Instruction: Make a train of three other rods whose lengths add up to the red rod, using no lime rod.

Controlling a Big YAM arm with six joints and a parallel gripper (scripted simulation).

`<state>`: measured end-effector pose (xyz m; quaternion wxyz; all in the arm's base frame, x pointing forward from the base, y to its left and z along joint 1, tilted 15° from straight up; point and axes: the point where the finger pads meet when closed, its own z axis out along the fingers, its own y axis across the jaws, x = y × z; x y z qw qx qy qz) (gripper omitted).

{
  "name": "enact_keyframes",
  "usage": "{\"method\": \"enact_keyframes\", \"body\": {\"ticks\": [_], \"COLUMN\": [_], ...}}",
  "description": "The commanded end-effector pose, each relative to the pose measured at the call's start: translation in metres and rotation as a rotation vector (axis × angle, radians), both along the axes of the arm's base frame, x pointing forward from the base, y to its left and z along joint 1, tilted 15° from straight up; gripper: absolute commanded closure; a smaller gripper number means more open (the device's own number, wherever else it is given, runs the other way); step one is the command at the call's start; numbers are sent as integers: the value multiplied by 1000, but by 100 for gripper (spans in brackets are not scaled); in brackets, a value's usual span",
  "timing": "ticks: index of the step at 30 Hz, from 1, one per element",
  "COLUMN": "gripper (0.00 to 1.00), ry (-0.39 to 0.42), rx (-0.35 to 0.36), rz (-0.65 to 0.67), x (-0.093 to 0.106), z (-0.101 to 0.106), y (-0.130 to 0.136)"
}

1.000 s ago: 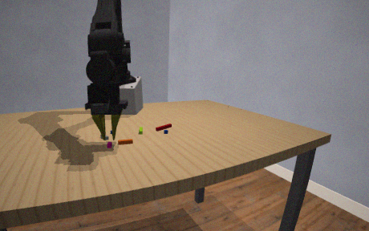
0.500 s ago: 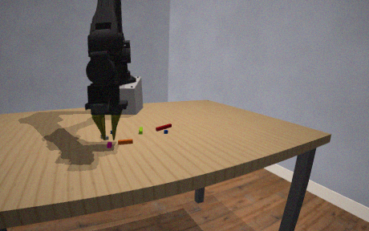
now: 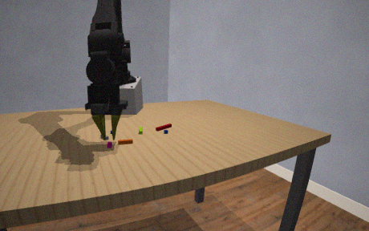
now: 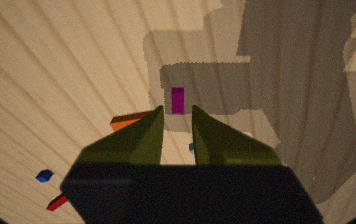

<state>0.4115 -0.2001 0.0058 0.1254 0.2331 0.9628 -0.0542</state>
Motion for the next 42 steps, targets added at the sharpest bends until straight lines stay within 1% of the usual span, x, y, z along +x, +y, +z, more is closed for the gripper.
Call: {"method": "enact_keyframes", "body": {"ticks": [1,9,13,30,42], "gripper": [76,76,76,76,76], "ry": [-9,-9,-3,-2,3], "rx": [-5,-5,-2,-2,1], "rz": [-5,-5,-5,-5,-5], "x": [-3,-3,-2,0,-1], "z": [2,2,-5,-18,-21], "y": [-6,-6,-6,-8,-8]}}
